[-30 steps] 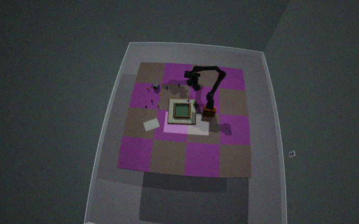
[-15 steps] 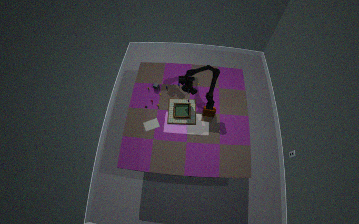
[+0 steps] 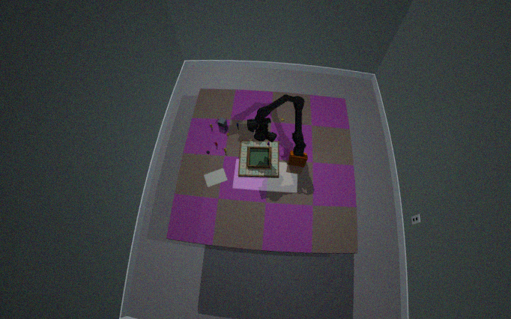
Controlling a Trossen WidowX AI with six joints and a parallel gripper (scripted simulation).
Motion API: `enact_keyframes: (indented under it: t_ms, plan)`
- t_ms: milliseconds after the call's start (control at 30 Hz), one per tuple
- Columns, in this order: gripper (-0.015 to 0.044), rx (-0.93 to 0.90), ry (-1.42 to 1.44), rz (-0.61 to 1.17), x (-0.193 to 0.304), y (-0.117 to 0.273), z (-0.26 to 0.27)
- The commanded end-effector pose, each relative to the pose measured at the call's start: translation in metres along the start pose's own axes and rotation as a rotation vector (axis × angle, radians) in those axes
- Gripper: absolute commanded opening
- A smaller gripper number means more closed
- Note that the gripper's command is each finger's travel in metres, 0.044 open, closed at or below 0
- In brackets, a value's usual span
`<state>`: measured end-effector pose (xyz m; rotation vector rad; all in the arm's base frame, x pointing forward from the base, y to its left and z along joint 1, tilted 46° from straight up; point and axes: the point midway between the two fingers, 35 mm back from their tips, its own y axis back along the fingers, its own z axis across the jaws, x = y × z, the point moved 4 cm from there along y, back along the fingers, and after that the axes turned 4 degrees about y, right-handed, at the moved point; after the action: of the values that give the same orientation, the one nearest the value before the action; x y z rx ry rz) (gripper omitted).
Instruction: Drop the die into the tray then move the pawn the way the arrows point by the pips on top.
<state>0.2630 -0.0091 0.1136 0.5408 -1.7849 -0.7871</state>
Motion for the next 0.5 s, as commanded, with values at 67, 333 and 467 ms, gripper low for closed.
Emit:
enact_keyframes:
  t_ms: [67, 333, 467]
  plan:
    - [0.0, 0.003, 0.143, 0.006, -0.033, -0.006, 0.003]
    - [0.0, 0.005, 0.324, 0.028, -0.072, -0.017, 0.013]
    - [0.0, 0.006, 0.413, 0.04, -0.09, -0.023, 0.02]
